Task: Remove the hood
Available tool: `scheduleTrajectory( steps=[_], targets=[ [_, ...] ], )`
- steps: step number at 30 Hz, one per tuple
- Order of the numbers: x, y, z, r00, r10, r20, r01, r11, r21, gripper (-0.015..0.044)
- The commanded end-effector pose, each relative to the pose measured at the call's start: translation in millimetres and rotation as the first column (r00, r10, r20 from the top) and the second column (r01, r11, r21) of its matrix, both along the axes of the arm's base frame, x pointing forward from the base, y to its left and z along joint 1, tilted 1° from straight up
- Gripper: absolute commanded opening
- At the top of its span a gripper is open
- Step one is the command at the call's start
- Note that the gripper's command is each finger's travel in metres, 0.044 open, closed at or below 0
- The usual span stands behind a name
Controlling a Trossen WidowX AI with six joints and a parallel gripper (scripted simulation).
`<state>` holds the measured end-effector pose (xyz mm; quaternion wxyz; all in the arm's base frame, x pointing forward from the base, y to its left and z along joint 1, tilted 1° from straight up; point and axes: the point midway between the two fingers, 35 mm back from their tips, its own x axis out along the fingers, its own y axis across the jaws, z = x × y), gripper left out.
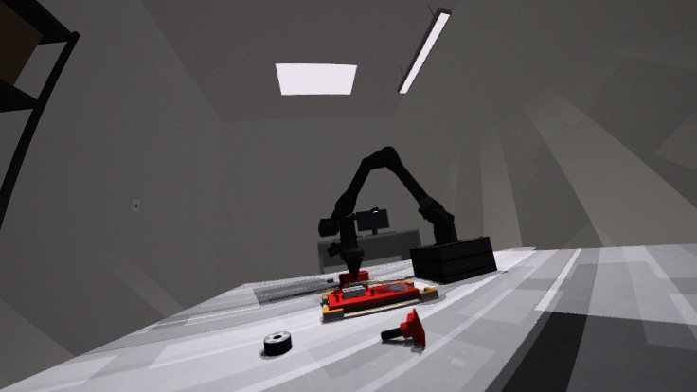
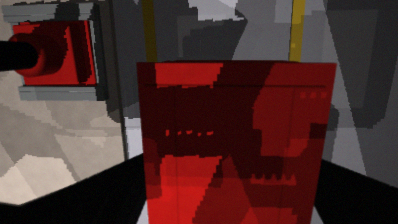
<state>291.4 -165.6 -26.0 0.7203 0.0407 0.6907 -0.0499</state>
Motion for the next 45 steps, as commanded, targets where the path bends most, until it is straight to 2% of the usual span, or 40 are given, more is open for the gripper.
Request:
scheduleTrajectory(
  steps=[1,45],
  targets=[
    [-0.5,0.8,-2.5,1.000,0.004,-0.002,-0.004,1.000,0.005,0.0000],
    [0.1,0.5,-22.1,1.000,0.004,-0.002,-0.004,1.000,0.005,0.0000]
  ],
)
